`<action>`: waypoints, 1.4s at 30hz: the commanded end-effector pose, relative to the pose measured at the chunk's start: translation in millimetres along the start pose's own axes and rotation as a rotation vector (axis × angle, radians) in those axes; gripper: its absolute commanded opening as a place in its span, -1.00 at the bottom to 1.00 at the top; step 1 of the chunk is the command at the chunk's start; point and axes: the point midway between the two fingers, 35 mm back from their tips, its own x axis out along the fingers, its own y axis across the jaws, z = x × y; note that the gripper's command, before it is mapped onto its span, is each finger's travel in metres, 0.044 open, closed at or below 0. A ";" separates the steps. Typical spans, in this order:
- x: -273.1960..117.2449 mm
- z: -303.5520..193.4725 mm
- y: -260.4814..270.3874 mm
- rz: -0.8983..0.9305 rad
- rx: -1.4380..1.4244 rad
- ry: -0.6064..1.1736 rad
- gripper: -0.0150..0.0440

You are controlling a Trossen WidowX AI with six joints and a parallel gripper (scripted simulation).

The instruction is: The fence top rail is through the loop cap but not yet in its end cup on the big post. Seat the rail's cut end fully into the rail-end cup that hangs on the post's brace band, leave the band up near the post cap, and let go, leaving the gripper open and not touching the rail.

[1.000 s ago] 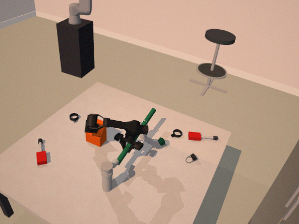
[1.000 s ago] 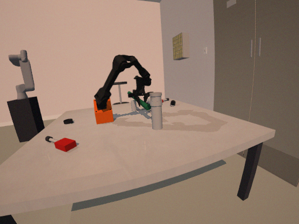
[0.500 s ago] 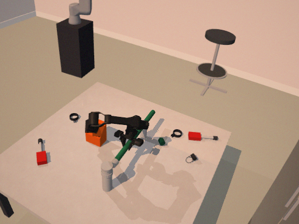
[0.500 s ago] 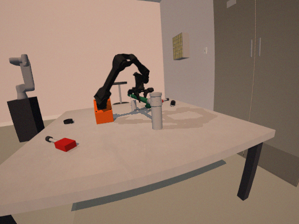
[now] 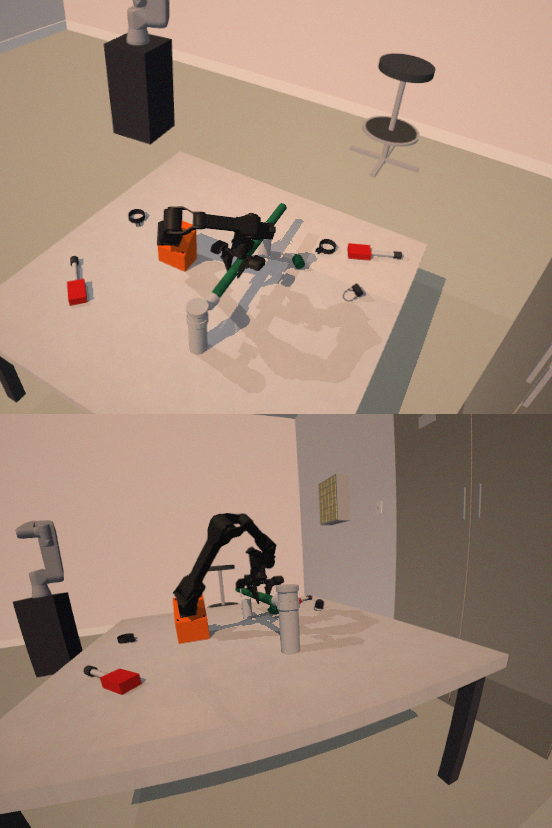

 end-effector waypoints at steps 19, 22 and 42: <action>-0.1 -16.9 -5.4 0.000 -0.004 0.001 -0.49; 1.9 -20.9 -4.5 0.003 -0.005 0.000 -0.49; 3.9 -21.1 -3.3 0.014 -0.006 -0.007 -0.49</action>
